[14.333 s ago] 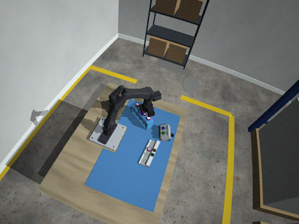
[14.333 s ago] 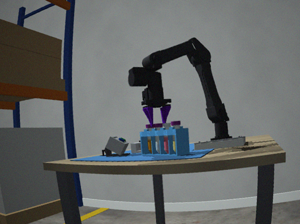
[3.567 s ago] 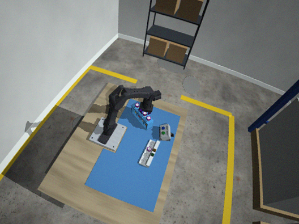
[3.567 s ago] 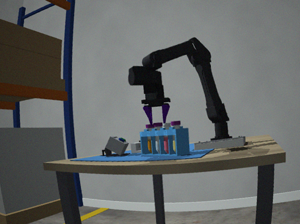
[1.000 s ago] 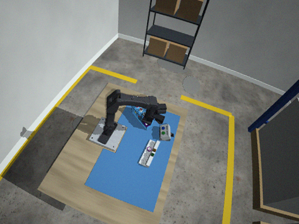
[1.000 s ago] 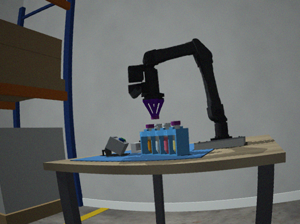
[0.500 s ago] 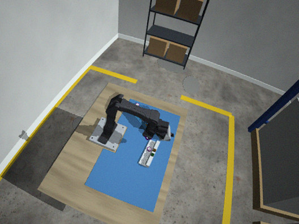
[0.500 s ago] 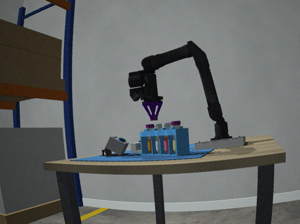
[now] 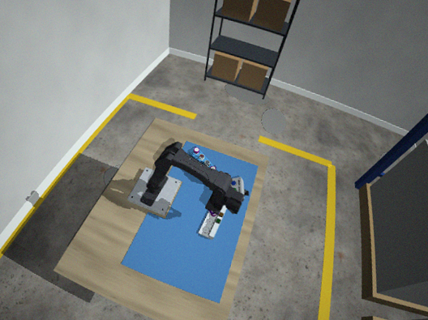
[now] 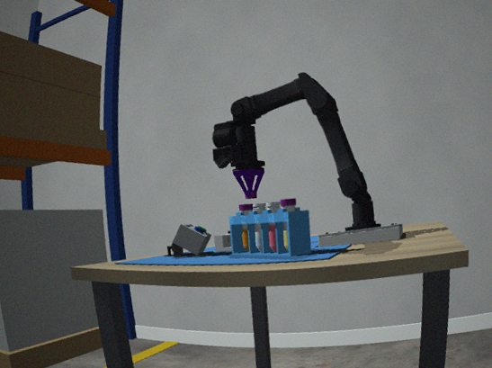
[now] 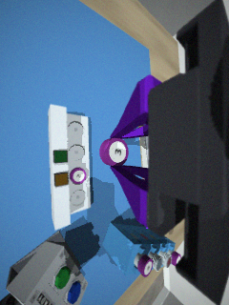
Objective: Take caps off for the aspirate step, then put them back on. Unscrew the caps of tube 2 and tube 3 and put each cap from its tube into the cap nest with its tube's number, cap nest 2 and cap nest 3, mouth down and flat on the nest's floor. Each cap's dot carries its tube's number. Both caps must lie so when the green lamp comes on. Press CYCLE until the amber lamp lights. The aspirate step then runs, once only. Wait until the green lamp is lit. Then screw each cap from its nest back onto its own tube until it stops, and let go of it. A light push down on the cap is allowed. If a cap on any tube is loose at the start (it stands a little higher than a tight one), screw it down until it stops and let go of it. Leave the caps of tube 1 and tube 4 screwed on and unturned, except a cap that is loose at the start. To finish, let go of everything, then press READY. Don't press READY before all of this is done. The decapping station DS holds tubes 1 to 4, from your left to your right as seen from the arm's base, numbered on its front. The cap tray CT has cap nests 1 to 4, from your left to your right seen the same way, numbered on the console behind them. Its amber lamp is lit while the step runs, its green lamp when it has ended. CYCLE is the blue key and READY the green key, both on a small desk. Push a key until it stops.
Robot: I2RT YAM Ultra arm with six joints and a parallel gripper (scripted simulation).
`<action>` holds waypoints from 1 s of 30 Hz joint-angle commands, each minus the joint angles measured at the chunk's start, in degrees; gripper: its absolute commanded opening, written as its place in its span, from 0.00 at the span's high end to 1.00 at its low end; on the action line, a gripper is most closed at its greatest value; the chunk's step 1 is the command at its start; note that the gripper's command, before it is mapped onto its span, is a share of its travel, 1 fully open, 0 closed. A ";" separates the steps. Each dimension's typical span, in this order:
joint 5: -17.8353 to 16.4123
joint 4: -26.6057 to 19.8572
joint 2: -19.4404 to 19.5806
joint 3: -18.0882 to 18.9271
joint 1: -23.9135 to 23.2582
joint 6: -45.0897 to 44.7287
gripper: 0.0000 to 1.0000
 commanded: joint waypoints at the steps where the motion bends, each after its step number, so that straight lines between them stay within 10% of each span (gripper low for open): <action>1: -0.07 -0.17 -0.49 0.86 0.28 -1.55 1.00; 30: -0.10 23.94 3.65 -19.06 -0.63 -2.46 1.00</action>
